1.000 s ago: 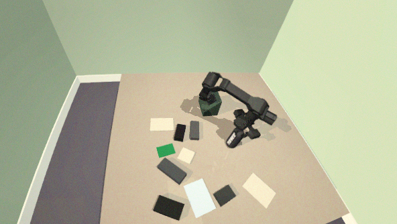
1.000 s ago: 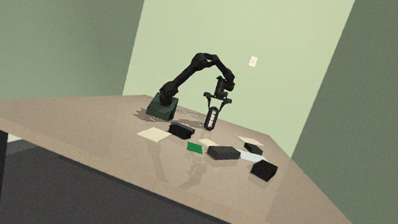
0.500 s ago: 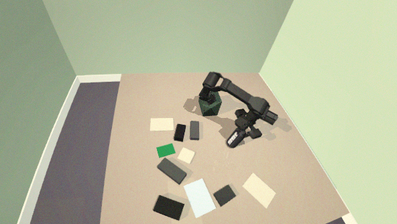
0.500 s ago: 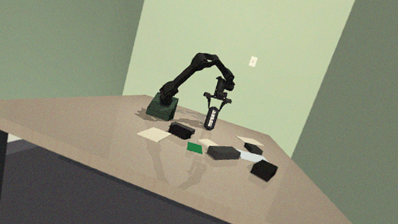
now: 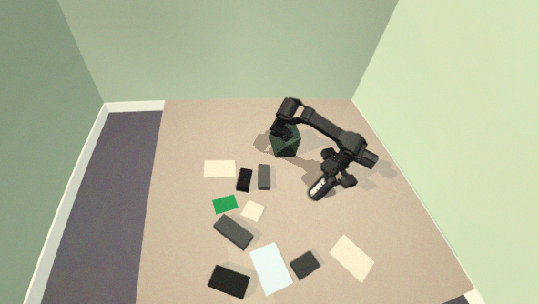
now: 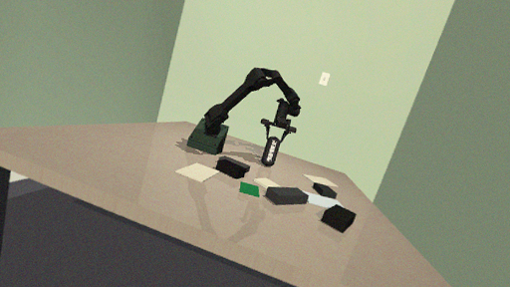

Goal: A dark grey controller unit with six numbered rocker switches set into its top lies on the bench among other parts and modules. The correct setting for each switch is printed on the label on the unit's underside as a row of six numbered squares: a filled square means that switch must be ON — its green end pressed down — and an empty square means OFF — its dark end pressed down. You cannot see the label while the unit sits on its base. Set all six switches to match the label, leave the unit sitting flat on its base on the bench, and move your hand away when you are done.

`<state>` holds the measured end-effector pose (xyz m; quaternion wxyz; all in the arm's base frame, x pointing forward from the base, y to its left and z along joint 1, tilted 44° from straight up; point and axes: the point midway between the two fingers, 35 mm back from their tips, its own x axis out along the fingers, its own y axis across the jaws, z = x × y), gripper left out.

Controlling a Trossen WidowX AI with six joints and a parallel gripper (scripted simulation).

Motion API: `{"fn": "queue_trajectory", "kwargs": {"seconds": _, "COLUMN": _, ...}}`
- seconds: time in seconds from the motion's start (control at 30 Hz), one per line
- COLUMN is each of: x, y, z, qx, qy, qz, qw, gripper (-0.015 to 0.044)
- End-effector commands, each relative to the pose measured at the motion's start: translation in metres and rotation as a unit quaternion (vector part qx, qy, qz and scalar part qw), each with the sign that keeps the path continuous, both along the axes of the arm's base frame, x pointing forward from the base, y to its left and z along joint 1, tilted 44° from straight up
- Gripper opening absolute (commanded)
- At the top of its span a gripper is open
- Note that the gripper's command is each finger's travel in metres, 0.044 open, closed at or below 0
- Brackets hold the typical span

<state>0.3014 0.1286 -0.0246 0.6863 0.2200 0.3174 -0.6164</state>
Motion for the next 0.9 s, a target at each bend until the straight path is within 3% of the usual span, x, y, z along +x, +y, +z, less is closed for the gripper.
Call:
{"fn": "queue_trajectory", "kwargs": {"seconds": 0.0, "x": -0.002, "y": -0.002, "z": -0.007, "qx": 0.004, "qy": 0.009, "qz": -0.004, "qw": 1.0, "gripper": 0.0338}}
{"fn": "queue_trajectory", "kwargs": {"seconds": 0.87, "x": -0.005, "y": 0.007, "z": -0.025, "qx": 0.017, "qy": 0.01, "qz": -0.005, "qw": 1.0, "gripper": 0.0338}}
